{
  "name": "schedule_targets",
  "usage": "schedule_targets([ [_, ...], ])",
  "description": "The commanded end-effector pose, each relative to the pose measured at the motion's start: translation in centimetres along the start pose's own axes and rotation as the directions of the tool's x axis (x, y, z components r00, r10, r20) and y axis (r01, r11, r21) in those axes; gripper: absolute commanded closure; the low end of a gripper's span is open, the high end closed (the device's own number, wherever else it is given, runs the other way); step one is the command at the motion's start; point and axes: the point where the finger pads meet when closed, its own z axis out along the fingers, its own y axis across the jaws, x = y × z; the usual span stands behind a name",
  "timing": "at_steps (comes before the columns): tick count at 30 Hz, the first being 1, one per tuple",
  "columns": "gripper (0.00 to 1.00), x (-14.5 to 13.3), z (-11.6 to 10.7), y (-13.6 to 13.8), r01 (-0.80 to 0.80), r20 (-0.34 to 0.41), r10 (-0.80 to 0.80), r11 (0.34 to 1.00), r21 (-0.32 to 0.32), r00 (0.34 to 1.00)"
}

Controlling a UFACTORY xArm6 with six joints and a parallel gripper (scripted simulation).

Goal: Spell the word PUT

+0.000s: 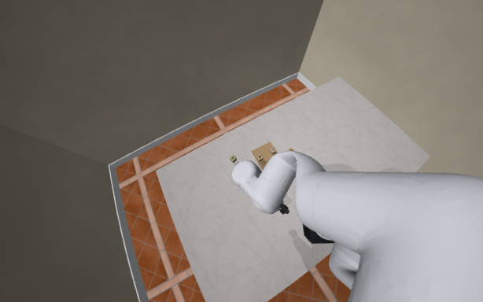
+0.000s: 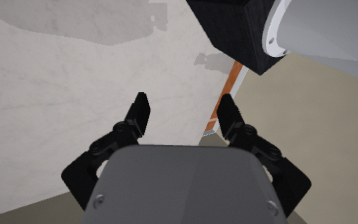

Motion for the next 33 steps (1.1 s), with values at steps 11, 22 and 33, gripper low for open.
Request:
schedule_targets([
  [11, 0.00, 0.0, -0.1, -0.1, 0.000, 0.001, 0.000, 1.000, 0.003, 1.000],
  [22, 0.00, 0.2, -1.0, -1.5, -0.019, -0.031, 0.019, 1.000, 0.008, 0.999],
  [33, 0.00, 1.9, -6.0, -13.3, -0.158, -0.249, 0.181, 0.981, 0.108, 0.952],
])
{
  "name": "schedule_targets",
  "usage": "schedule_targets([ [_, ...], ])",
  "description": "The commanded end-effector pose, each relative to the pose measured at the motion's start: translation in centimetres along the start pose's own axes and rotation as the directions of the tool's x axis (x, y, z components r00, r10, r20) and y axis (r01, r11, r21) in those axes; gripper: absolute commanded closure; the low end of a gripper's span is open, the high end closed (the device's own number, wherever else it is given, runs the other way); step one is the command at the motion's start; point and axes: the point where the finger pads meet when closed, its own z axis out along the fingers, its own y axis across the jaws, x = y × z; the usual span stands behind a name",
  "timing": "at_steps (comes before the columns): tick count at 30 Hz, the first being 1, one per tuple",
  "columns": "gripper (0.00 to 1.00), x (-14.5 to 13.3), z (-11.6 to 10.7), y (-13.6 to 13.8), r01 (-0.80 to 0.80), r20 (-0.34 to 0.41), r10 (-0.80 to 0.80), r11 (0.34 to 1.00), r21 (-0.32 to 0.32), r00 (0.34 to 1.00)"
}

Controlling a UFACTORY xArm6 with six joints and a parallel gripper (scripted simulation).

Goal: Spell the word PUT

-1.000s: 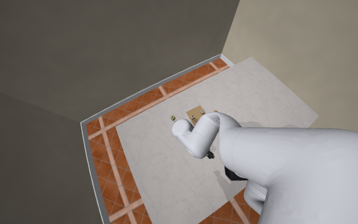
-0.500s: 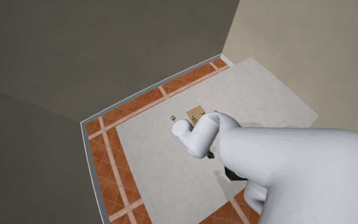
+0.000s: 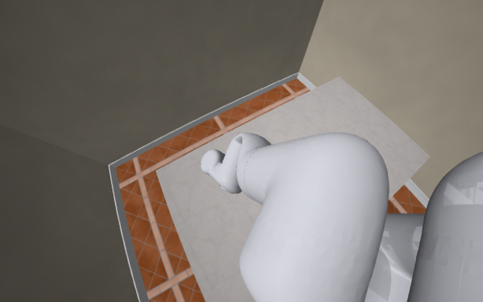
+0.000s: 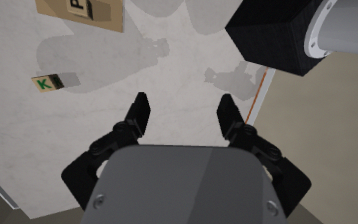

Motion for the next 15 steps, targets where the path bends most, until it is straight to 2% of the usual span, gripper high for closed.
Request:
schedule_targets([
  [1, 0.00, 0.2, -0.6, -3.5, -0.042, -0.073, 0.042, 0.999, 0.008, 0.996],
  [2, 0.00, 0.4, -1.0, -5.9, -0.073, -0.115, 0.076, 0.997, 0.034, 0.990],
  [3, 0.00, 0.4, -1.0, -5.9, -0.073, -0.115, 0.076, 0.997, 0.034, 0.990],
  [4, 0.00, 0.6, -1.4, -8.4, -0.102, -0.154, 0.111, 0.993, 0.064, 0.982],
  [6, 0.00, 0.6, -1.4, -8.4, -0.103, -0.154, 0.112, 0.993, 0.064, 0.982],
  [7, 0.00, 0.8, -1.6, -10.9, -0.132, -0.191, 0.148, 0.986, 0.098, 0.970],
  [8, 0.00, 0.8, -1.6, -10.9, -0.132, -0.191, 0.148, 0.986, 0.098, 0.970],
  [9, 0.00, 0.9, -1.8, -13.2, -0.158, -0.222, 0.185, 0.979, 0.132, 0.957],
  [10, 0.00, 0.9, -1.8, -13.2, -0.158, -0.222, 0.185, 0.979, 0.132, 0.957],
  [11, 0.00, 1.1, -1.8, -15.3, -0.181, -0.249, 0.220, 0.969, 0.167, 0.943],
  [12, 0.00, 1.1, -1.8, -15.3, -0.181, -0.249, 0.220, 0.969, 0.167, 0.943],
  [13, 0.00, 1.2, -1.9, -17.2, -0.201, -0.271, 0.252, 0.959, 0.201, 0.929],
  [14, 0.00, 1.2, -1.9, -17.2, -0.201, -0.271, 0.252, 0.959, 0.201, 0.929],
  [15, 0.00, 1.3, -1.8, -18.8, -0.218, -0.288, 0.281, 0.948, 0.231, 0.916],
])
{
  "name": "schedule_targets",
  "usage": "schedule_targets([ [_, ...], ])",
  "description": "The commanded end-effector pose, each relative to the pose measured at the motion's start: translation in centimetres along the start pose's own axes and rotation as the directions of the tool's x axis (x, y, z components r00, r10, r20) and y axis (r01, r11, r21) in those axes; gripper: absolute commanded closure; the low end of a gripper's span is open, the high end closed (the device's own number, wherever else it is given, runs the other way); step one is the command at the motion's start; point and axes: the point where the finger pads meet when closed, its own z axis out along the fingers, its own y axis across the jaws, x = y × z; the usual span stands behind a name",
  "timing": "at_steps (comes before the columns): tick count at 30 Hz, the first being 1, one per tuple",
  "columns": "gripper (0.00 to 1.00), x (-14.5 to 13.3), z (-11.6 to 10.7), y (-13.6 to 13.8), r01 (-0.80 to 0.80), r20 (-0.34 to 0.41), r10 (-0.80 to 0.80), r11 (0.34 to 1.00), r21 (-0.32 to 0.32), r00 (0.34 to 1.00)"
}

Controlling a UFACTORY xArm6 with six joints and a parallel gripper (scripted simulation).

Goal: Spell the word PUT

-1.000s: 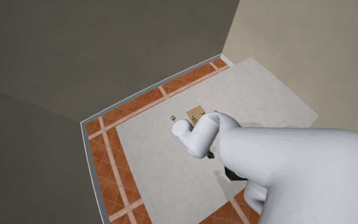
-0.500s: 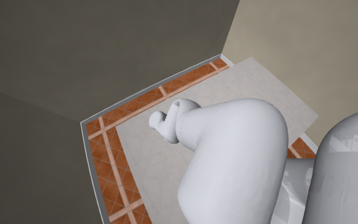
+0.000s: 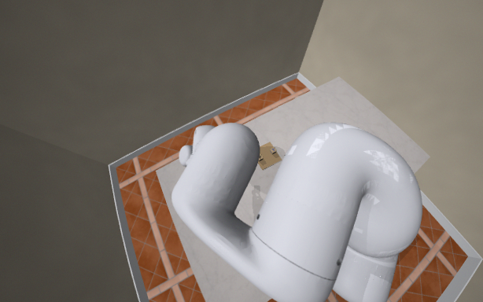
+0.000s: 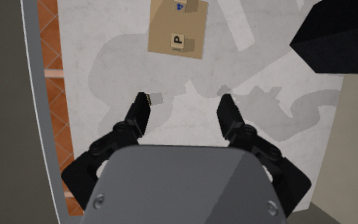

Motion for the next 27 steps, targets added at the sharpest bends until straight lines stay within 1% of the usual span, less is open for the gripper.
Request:
schedule_targets([
  [1, 0.00, -0.6, 0.5, -3.7, -0.053, -0.067, 0.056, 0.998, 0.038, 0.996],
  [3, 0.00, -0.6, 0.5, -3.7, -0.053, -0.067, 0.056, 0.998, 0.038, 0.996],
  [5, 0.00, -1.0, 0.9, -6.0, -0.090, -0.100, 0.098, 0.993, 0.080, 0.990],
  [8, 0.00, -1.2, 1.3, -7.5, -0.114, -0.119, 0.127, 0.987, 0.109, 0.985],
  [27, 0.00, -1.2, 1.3, -7.6, -0.116, -0.121, 0.130, 0.987, 0.112, 0.984],
])
